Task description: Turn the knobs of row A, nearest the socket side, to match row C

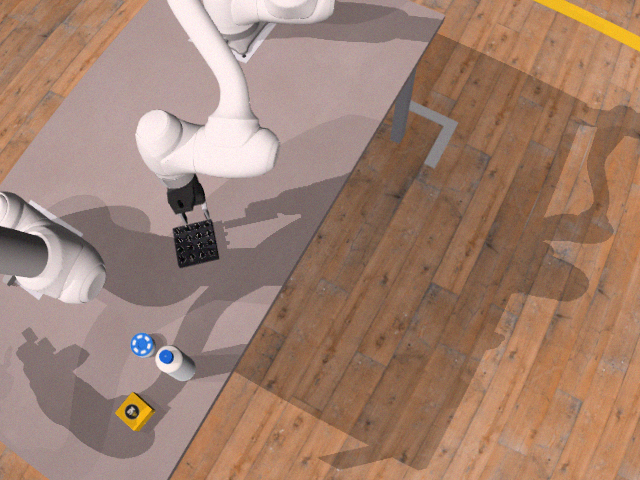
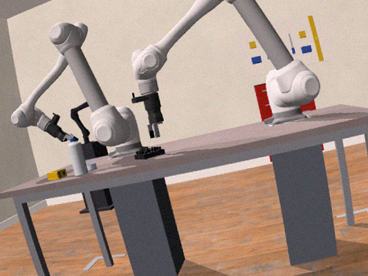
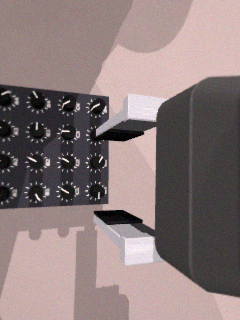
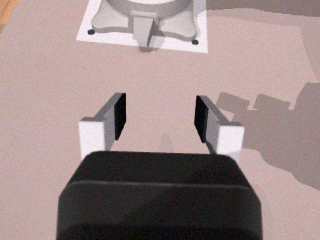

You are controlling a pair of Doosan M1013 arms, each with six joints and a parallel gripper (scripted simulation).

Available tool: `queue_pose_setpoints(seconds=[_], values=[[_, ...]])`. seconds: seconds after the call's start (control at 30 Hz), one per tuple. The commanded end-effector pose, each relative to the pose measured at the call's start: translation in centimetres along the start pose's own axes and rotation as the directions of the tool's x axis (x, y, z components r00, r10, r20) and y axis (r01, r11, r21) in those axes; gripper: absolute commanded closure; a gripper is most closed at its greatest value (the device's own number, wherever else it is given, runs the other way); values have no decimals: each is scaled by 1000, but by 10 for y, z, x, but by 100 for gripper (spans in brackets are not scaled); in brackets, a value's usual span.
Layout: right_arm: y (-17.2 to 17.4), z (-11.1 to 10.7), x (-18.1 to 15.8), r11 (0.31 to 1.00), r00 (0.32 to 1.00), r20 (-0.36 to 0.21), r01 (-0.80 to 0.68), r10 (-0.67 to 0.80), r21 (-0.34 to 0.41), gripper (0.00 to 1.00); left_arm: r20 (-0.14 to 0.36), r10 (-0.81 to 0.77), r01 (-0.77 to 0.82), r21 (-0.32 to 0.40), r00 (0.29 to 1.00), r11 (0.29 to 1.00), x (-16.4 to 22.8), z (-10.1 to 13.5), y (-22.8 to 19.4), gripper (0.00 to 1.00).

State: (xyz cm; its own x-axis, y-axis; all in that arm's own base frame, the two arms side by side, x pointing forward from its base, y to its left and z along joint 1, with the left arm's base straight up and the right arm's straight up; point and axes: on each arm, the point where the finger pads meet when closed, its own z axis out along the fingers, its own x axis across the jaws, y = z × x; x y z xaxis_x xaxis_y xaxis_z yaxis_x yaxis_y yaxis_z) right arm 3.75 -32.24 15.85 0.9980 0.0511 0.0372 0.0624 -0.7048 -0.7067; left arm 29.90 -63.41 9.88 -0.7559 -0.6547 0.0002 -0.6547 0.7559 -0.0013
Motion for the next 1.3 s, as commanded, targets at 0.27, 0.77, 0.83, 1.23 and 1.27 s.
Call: queue_pose_setpoints(seconds=[0.27,0.77,0.83,1.23,1.27], values=[[0,0,0,1000,1000,0,0,0,-1,0,0,-21,21,0,1000,1000,-18,-7,-78,54],[0,0,0,1000,1000,0,0,0,-1,0,0,-21,21,0,1000,1000,-18,-7,-78,54],[0,0,0,1000,1000,0,0,0,-1,0,0,-21,21,0,1000,1000,-18,-7,-78,54],[0,0,0,1000,1000,0,0,0,-1,0,0,-21,21,0,1000,1000,-18,-7,-78,54],[0,0,0,1000,1000,0,0,0,-1,0,0,-21,21,0,1000,1000,-18,-7,-78,54]])
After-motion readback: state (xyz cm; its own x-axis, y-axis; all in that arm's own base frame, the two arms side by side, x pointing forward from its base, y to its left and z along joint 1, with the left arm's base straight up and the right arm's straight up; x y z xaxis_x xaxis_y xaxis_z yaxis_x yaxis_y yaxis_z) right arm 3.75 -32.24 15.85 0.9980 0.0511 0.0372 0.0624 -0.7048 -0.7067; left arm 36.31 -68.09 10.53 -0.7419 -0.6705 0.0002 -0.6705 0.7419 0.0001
